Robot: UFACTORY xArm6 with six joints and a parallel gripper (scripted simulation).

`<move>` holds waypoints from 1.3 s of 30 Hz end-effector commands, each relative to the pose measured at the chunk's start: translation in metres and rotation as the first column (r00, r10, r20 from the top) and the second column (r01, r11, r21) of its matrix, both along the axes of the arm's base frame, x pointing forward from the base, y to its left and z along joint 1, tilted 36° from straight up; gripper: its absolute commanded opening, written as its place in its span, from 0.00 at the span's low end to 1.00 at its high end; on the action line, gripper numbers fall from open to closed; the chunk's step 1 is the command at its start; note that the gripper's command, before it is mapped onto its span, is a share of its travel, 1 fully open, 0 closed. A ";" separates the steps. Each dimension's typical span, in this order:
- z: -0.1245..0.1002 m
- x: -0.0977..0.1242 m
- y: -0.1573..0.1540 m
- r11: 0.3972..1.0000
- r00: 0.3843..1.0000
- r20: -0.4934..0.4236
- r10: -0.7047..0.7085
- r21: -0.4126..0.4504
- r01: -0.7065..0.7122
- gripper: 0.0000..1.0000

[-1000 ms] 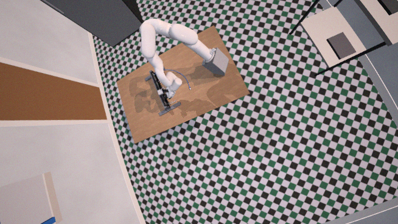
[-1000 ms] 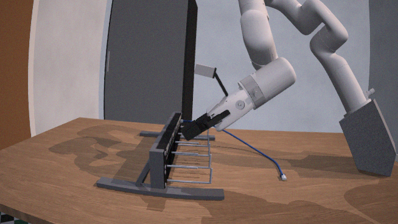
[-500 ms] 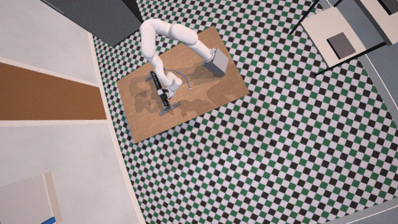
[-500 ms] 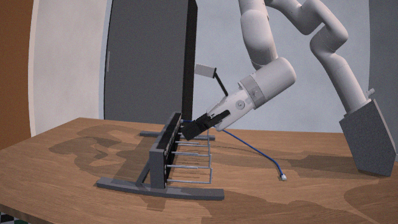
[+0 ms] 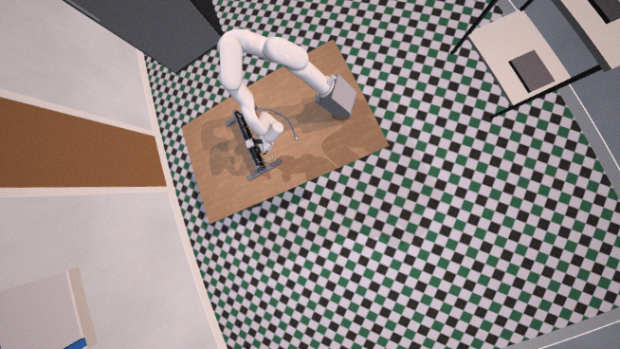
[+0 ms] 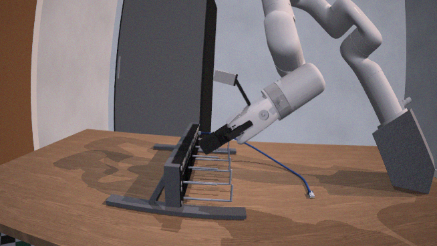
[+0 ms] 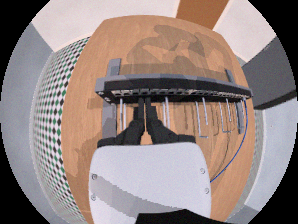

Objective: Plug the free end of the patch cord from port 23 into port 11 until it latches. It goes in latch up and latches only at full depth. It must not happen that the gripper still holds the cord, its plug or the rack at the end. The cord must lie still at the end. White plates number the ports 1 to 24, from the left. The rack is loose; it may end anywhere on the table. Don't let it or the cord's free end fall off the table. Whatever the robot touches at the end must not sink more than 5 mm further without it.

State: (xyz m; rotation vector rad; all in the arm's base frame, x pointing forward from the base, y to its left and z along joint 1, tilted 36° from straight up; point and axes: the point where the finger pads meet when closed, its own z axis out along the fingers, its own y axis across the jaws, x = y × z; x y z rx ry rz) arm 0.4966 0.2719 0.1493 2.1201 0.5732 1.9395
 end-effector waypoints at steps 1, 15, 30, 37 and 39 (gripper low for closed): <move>0.001 0.000 0.001 1.000 1.000 0.002 0.001 0.002 -0.001 0.00; 0.009 -0.067 -0.006 1.000 1.000 0.002 0.001 0.002 -0.001 0.00; 0.016 -0.135 -0.014 1.000 1.000 0.002 0.001 0.002 -0.001 0.00; 0.017 -0.138 -0.014 1.000 1.000 0.002 0.001 0.002 -0.001 0.00; 0.017 -0.138 -0.014 1.000 1.000 0.002 0.001 0.002 -0.001 0.00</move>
